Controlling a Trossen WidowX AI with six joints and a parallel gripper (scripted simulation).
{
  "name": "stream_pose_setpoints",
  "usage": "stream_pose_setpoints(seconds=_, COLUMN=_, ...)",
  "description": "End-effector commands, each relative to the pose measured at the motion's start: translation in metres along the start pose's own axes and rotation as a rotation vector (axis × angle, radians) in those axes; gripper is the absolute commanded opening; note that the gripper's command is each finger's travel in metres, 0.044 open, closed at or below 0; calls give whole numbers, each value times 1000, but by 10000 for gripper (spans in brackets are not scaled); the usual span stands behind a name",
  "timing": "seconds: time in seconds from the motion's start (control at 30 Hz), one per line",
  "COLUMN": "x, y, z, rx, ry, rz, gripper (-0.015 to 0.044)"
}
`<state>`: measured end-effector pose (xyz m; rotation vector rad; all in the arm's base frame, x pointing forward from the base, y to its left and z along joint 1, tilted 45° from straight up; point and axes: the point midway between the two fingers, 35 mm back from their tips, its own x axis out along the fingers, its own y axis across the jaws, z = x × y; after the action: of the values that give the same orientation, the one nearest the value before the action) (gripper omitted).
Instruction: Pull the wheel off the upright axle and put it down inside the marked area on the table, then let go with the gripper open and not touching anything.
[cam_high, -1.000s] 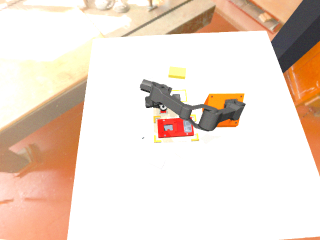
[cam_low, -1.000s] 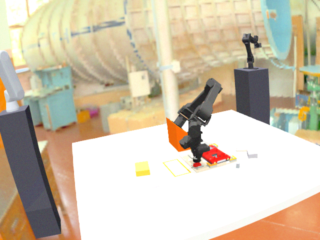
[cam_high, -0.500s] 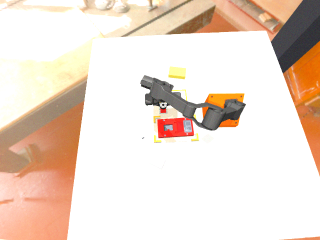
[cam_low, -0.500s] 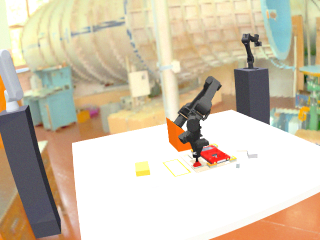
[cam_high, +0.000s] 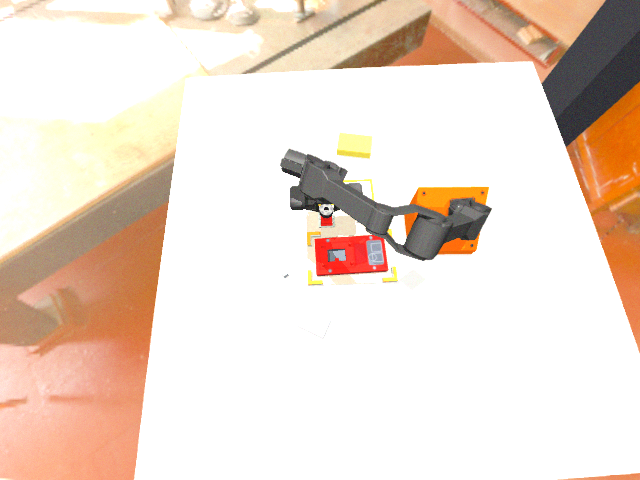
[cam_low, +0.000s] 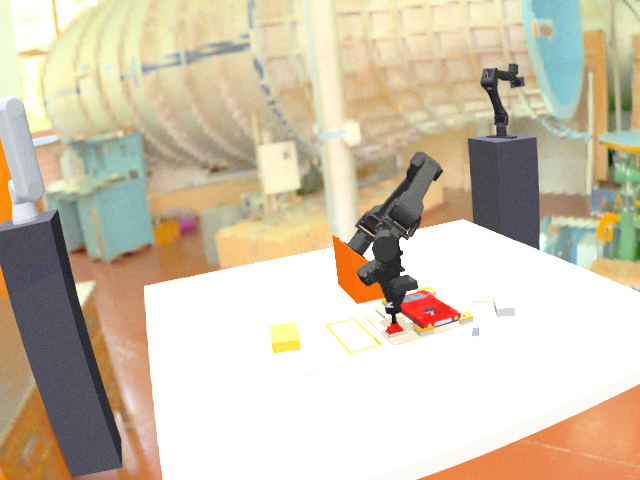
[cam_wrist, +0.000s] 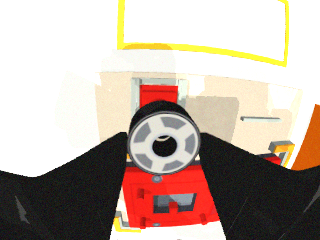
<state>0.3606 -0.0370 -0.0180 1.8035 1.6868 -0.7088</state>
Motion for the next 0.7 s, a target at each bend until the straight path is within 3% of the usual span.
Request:
stream_pose_setpoints(seconds=0.0, x=-2, y=1, z=0, rx=-7, ry=-3, rz=1, gripper=0)
stream_pose_setpoints(seconds=0.37, x=-37, y=-3, z=0, rx=-6, ry=-5, rz=1, gripper=0)
stream_pose_setpoints(seconds=0.43, x=-29, y=-4, z=1, rx=5, ry=2, rz=-2, gripper=0)
stream_pose_setpoints(seconds=0.67, x=-34, y=-24, z=44, rx=2, ry=-9, rz=0, gripper=0)
